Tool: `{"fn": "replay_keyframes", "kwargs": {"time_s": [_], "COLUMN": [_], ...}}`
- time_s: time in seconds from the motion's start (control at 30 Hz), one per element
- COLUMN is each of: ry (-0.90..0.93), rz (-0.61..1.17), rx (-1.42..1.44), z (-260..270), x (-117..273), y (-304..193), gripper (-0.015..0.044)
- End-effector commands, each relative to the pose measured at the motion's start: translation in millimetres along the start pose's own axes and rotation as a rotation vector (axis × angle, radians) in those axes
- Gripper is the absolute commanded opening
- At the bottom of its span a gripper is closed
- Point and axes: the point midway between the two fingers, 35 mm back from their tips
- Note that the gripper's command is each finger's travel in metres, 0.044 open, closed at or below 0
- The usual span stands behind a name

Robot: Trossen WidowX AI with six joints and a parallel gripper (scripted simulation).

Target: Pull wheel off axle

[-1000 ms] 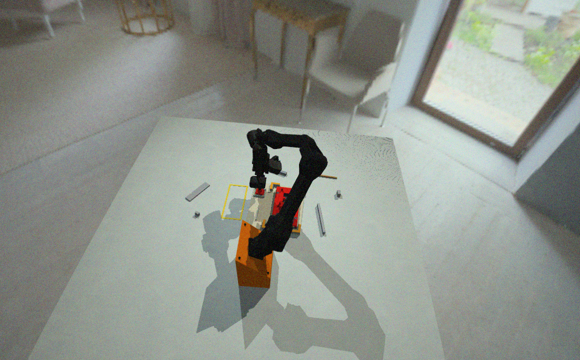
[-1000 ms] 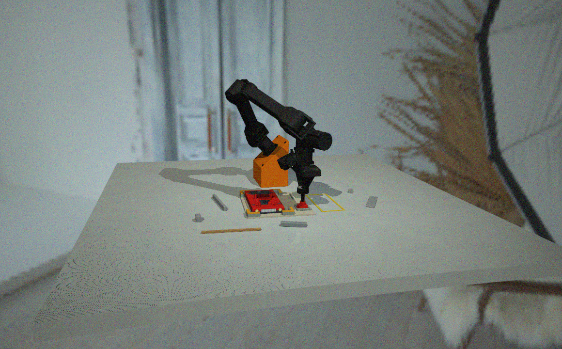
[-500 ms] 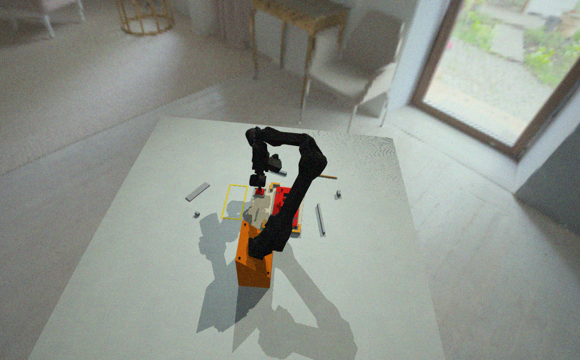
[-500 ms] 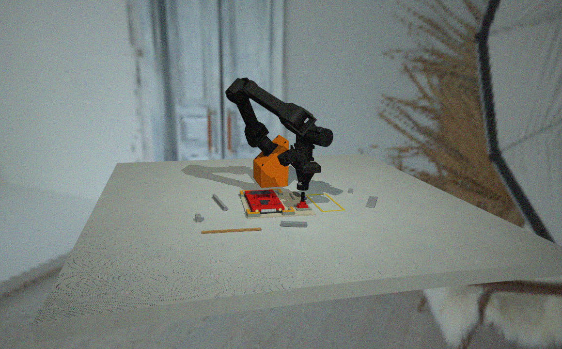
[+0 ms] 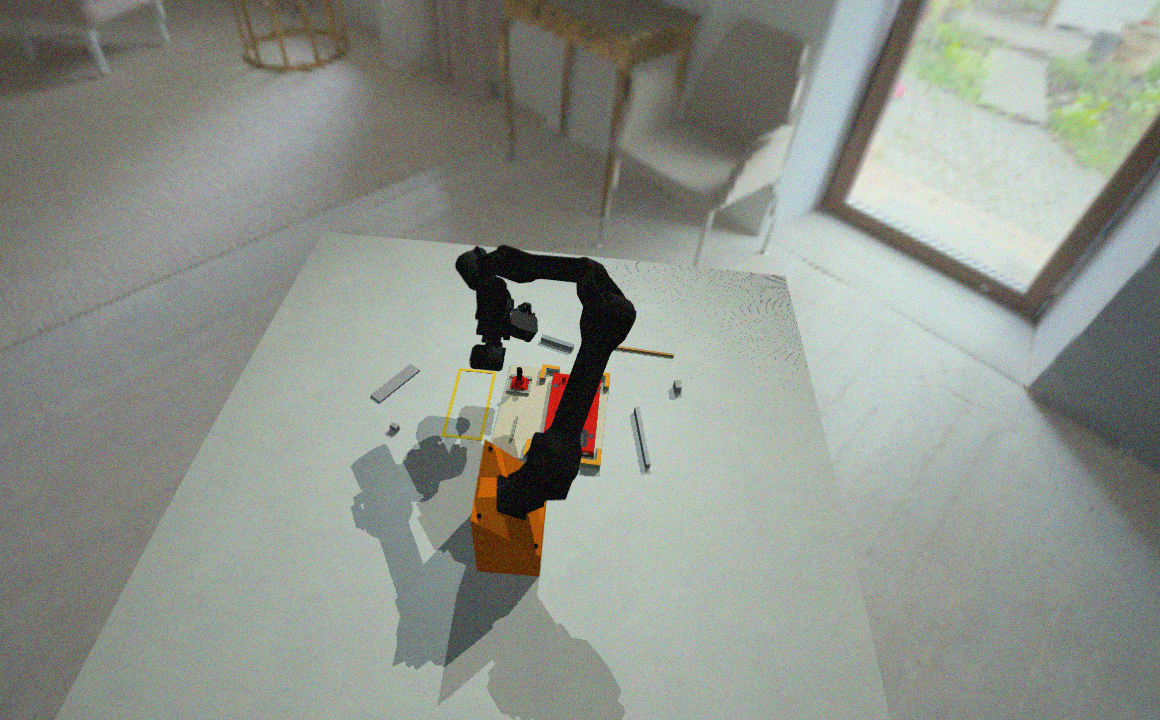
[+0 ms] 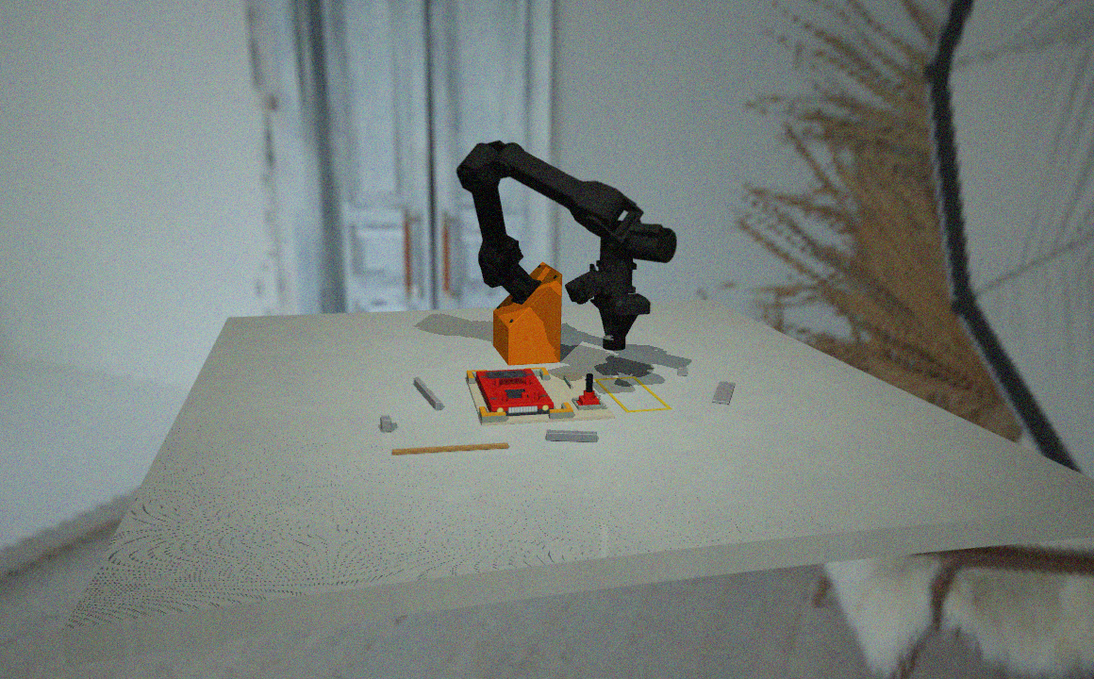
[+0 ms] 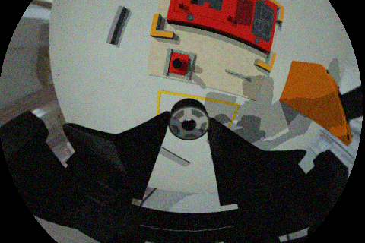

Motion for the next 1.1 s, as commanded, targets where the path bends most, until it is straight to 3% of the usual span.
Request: {"fn": "replay_keyframes", "kwargs": {"time_s": [0.0,0.17,0.57,1.07], "ry": [-0.006,-0.004,-0.003,-0.002], "rz": [-0.002,-0.003,-0.004,-0.009], "rx": [0.0,-0.008,-0.009,-0.009], "z": [-20.2,-42.8,-43.4,-43.9], "x": [-0.2,1.6,-21.9,-103.4], "y": [-20.2,-42.1,-42.8,-40.8], "gripper": [0.0,0.0,0.0,0.0]}}
Point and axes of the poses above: the point midway between the two fingers, 35 mm back from their tips, its own x axis back along the fingers, its own z axis across the jaws, y = z × x, and after that the axes turned 13 degrees about -x, right-handed
